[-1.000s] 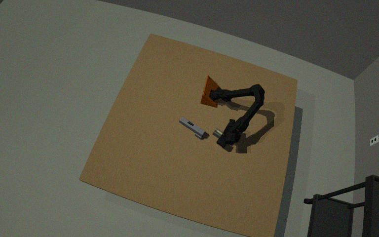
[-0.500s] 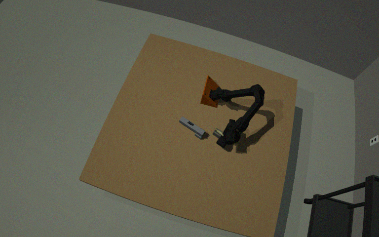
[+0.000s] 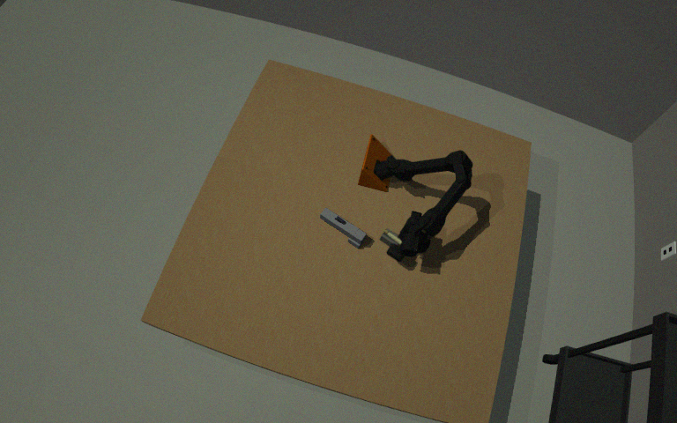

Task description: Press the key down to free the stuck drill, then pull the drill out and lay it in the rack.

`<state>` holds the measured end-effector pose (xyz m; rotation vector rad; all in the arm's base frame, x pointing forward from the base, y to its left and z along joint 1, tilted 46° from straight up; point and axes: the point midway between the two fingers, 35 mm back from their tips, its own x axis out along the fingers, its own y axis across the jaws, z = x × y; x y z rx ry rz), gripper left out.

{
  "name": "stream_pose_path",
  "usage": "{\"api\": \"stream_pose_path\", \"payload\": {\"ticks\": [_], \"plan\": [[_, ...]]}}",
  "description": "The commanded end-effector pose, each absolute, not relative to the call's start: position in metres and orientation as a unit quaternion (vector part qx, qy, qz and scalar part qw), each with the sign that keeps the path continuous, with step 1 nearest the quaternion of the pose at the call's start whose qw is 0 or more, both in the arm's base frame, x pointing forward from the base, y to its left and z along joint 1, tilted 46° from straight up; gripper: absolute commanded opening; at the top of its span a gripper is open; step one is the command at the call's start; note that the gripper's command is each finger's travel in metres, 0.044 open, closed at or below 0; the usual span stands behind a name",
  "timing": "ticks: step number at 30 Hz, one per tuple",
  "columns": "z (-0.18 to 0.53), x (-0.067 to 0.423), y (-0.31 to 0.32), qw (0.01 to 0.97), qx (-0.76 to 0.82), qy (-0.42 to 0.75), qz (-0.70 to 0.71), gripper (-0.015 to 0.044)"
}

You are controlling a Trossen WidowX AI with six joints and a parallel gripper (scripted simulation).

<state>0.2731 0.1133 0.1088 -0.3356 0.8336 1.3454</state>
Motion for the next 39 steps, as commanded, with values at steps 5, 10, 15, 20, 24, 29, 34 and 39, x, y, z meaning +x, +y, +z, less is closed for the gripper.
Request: {"api": "stream_pose_path", "payload": {"ticks": [5, 10, 15, 20, 24, 29, 34, 39], "plan": [[0.136, 0.275, 0.086, 0.689, -0.155, 0.373, 0.601, 0.0440], [0.154, 0.276, 0.067, 0.689, -0.155, 0.374, 0.601, 0.0440], [0.151, 0.290, 0.059, 0.708, -0.154, 0.361, 0.587, 0.0440], [0.149, 0.333, 0.004, 0.760, -0.157, 0.326, 0.539, 0.0440], [0.145, 0.357, -0.050, 0.800, -0.144, 0.313, 0.491, 0.0440], [0.138, 0.371, -0.124, 0.845, -0.123, 0.300, 0.426, 0.0440], [0.126, 0.371, -0.196, 0.876, -0.125, 0.287, 0.366, 0.0440], [0.108, 0.355, -0.278, 0.903, -0.143, 0.274, 0.299, 0.0440]]}}
